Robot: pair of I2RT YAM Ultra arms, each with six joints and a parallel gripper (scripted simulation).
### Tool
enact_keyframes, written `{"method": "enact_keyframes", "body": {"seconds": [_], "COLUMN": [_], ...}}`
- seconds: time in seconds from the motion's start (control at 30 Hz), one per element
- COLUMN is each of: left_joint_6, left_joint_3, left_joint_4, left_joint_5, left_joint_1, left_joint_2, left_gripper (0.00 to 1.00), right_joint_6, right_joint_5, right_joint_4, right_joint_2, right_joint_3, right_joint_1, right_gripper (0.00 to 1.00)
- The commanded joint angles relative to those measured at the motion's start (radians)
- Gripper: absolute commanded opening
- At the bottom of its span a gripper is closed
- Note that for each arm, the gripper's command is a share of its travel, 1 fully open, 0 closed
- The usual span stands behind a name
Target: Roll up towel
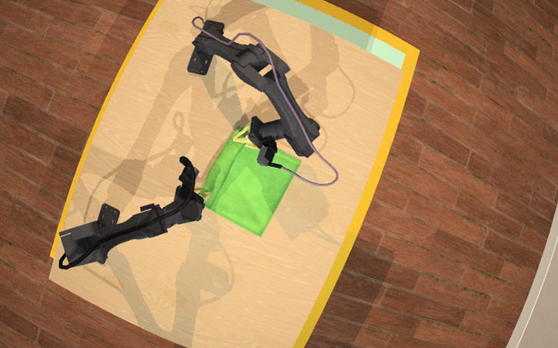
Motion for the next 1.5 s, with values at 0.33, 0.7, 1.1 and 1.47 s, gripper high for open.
{"method": "enact_keyframes", "body": {"seconds": [0.33,0.7,1.1,1.47], "left_joint_6": [0.012,0.012,0.023,0.005], "left_joint_3": [0.012,0.024,0.083,0.115], "left_joint_4": [-0.003,-0.031,-0.089,-0.089], "left_joint_5": [-0.003,-0.003,-0.03,-0.046], "left_joint_1": [0.003,0.003,0.066,0.131], "left_joint_2": [0.014,-0.003,-0.035,-0.092], "left_gripper": [0.31,0.72,0.85,0.85], "right_joint_6": [0.0,0.0,0.023,0.064], "right_joint_5": [-0.003,-0.003,-0.064,-0.213], "right_joint_4": [0.023,0.023,-0.066,-0.27], "right_joint_2": [0.006,0.006,0.016,0.063], "right_joint_3": [-0.02,-0.02,0.03,0.156], "right_joint_1": [0.008,0.008,-0.019,-0.085], "right_gripper": [0.21,0.21,0.21,0.21]}}
